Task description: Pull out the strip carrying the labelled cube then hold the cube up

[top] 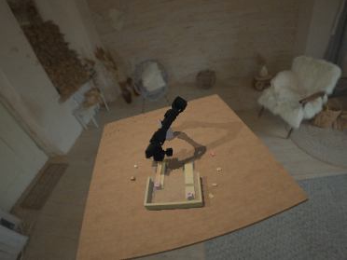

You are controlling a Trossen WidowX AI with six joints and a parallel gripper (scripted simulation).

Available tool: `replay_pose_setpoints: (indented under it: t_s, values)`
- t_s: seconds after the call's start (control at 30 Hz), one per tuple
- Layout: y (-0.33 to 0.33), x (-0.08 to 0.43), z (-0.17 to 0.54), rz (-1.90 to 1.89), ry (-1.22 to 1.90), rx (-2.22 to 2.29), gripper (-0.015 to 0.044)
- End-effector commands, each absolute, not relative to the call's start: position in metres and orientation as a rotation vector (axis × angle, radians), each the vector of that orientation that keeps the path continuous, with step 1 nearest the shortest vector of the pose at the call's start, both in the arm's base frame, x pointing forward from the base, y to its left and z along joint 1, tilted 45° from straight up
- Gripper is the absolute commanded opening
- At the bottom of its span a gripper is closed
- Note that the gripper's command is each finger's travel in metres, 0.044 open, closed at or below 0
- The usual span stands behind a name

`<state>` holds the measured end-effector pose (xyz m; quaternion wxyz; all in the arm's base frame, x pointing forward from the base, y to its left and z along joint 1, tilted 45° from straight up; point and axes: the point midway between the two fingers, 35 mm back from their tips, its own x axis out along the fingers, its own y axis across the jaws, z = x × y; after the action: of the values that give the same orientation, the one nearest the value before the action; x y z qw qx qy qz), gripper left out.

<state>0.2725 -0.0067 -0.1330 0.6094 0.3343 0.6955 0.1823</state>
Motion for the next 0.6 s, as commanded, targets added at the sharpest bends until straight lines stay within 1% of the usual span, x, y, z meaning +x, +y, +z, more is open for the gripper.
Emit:
replay_pose_setpoints:
  t_s: [0.0, 0.57]
  values:
    - [-0.001, 0.256, -0.134, 0.427, 1.637, 0.775, 0.0000]
    - [0.002, 0.235, -0.130, 0.427, 1.638, 0.775, 0.0000]
